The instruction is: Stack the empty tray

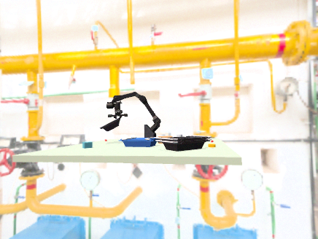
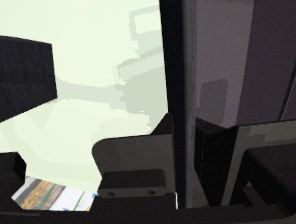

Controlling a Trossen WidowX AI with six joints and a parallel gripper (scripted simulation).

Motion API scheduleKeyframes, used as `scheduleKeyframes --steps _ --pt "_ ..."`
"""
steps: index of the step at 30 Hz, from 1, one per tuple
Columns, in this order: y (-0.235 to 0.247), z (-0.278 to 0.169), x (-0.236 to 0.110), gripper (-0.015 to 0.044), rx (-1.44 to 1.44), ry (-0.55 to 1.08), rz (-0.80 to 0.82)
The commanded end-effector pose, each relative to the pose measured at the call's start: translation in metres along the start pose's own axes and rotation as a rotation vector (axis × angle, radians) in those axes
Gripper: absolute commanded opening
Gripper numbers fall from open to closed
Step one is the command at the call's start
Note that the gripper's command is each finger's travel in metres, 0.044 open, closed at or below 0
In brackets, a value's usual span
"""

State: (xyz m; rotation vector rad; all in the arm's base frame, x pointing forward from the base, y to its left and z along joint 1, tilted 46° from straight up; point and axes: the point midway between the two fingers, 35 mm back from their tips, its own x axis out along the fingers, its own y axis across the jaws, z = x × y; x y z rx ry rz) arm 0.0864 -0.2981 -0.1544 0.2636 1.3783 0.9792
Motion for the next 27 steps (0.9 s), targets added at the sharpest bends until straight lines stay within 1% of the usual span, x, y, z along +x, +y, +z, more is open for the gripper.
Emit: scheduleKeyframes --steps 1,14,27 --pt "-0.002 0.025 -0.019 0.0 -0.062 0.007 -0.045" --pt "0.008 0.096 -0.037 0.0 -0.231 0.022 -0.073" --pt "0.029 0.168 -0.045 0.0 -0.408 0.03 -0.088"
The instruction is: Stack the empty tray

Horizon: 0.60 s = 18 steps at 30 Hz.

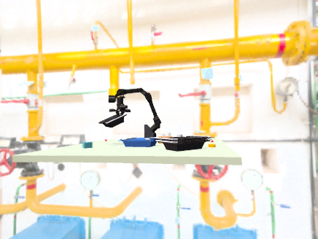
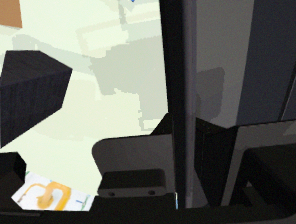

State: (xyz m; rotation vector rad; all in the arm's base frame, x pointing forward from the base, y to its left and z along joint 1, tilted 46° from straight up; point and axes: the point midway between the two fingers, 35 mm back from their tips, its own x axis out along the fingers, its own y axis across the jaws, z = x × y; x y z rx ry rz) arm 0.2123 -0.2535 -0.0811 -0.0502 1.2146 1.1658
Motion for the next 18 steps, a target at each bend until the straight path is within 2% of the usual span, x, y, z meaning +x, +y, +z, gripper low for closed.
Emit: scheduleKeyframes --steps 1,18 --pt "-0.002 0.027 -0.013 0.0 -0.072 0.0 -0.039" --pt "0.012 0.126 -0.013 0.0 -0.311 -0.008 -0.042"
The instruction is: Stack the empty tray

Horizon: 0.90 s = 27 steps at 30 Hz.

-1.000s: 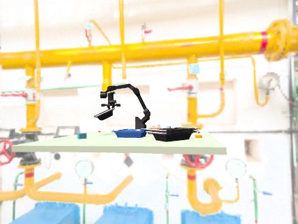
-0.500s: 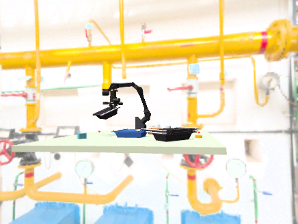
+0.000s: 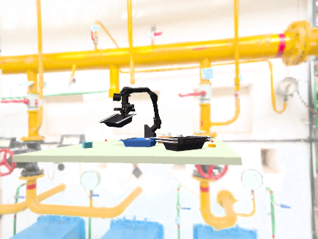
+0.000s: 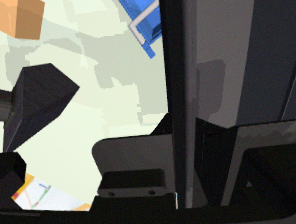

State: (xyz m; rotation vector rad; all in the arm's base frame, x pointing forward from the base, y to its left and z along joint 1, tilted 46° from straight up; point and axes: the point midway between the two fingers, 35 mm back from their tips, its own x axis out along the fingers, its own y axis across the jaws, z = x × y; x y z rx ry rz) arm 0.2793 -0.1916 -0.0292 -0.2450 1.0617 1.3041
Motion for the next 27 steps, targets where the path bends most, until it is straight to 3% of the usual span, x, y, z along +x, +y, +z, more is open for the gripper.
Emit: scheduleKeyframes --steps 1,27 --pt "-0.002 0.028 -0.008 0.0 -0.074 -0.006 -0.033" --pt "0.029 0.175 0.013 0.0 -0.448 -0.061 -0.002"
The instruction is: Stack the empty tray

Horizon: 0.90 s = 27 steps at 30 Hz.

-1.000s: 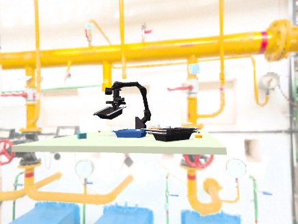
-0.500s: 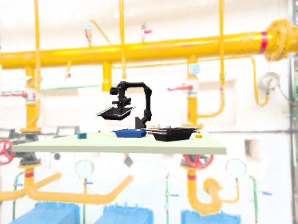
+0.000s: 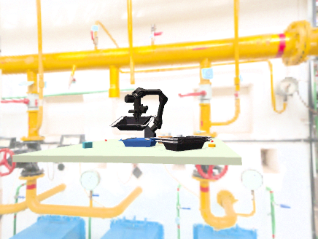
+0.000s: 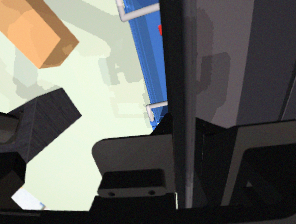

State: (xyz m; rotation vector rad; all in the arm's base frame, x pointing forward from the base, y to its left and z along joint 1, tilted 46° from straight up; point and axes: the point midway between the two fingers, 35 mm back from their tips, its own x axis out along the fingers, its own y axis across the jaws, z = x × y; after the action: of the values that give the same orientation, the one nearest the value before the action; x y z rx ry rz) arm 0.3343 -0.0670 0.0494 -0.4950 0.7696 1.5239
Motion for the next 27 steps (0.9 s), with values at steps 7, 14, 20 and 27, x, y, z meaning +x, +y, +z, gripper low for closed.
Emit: scheduleKeyframes --steps 7,14,20,27 --pt "-0.001 0.041 0.002 0.0 -0.11 -0.025 -0.019" --pt "-0.001 0.041 0.002 0.0 -0.11 -0.025 -0.019" --pt "-0.001 0.041 0.002 0.0 -0.11 -0.025 -0.019" --pt "-0.001 0.041 0.002 0.0 -0.11 -0.025 -0.019"
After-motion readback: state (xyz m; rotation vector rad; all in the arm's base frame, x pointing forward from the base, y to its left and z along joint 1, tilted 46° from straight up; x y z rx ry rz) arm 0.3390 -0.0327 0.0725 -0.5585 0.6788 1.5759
